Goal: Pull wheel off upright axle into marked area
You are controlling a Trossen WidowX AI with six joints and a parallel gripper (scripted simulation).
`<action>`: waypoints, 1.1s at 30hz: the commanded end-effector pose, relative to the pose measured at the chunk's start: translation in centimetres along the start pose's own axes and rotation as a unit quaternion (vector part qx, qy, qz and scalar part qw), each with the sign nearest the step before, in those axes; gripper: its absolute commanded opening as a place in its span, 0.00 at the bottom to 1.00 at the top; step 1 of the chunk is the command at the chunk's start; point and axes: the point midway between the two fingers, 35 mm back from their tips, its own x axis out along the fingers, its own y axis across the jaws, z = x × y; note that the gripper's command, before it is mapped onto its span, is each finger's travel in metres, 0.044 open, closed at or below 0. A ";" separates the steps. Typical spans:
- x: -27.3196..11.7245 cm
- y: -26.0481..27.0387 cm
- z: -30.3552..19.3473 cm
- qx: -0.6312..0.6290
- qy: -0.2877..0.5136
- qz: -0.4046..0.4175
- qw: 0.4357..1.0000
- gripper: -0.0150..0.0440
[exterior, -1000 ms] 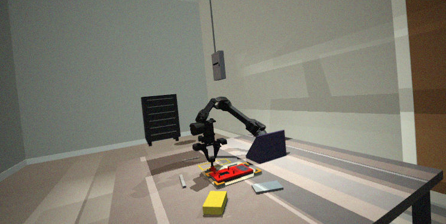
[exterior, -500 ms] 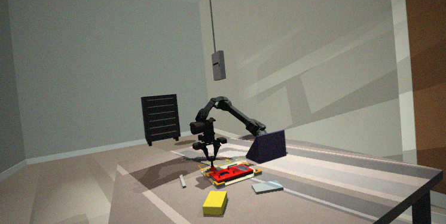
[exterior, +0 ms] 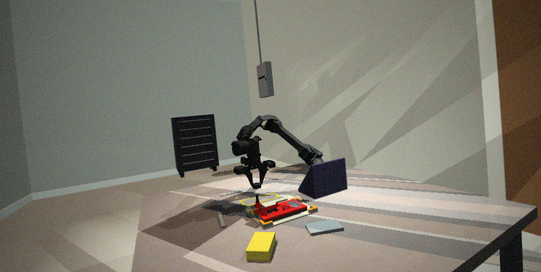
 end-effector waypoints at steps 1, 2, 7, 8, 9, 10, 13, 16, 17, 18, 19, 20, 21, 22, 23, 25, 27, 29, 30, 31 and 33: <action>0.2 -0.3 0.8 -0.001 0.000 -0.003 1.000 0.25; 0.1 -0.4 1.1 -0.001 0.000 -0.003 1.000 0.25; 0.0 -1.0 2.6 0.000 0.000 -0.002 1.000 0.25; -0.1 -1.1 2.9 0.000 0.001 -0.002 1.000 0.25; -0.1 -1.2 3.2 0.000 0.001 -0.002 1.000 0.25; -0.1 -1.3 3.5 0.000 0.001 -0.002 1.000 0.25; -0.2 -1.7 4.4 0.000 0.001 -0.002 1.000 0.25; -0.3 -2.2 5.3 0.001 0.001 -0.002 1.000 0.25; -0.3 -2.3 5.6 0.001 0.001 -0.002 1.000 0.25; -0.3 -2.5 5.8 0.001 0.001 -0.002 1.000 0.25; -0.3 -2.6 6.1 0.001 0.001 -0.002 1.000 0.25; -0.3 -2.8 6.4 0.001 0.001 -0.001 1.000 0.25; -0.4 -2.9 6.7 0.001 0.001 -0.001 1.000 0.25; -0.4 -3.1 6.9 0.001 0.001 -0.001 1.000 0.25; -0.4 -3.3 7.2 0.002 0.001 -0.001 1.000 0.25; -0.4 -3.6 7.7 0.002 0.001 -0.001 1.000 0.25; -0.5 -3.9 8.3 0.002 0.001 -0.001 1.000 0.25; -0.5 -4.3 8.8 0.002 0.000 -0.001 1.000 0.25; -0.5 -4.5 9.0 0.002 0.000 -0.001 1.000 0.25; -0.5 -4.7 9.3 0.003 0.000 -0.001 1.000 0.25; -0.5 -5.0 9.7 0.003 0.000 -0.001 1.000 0.25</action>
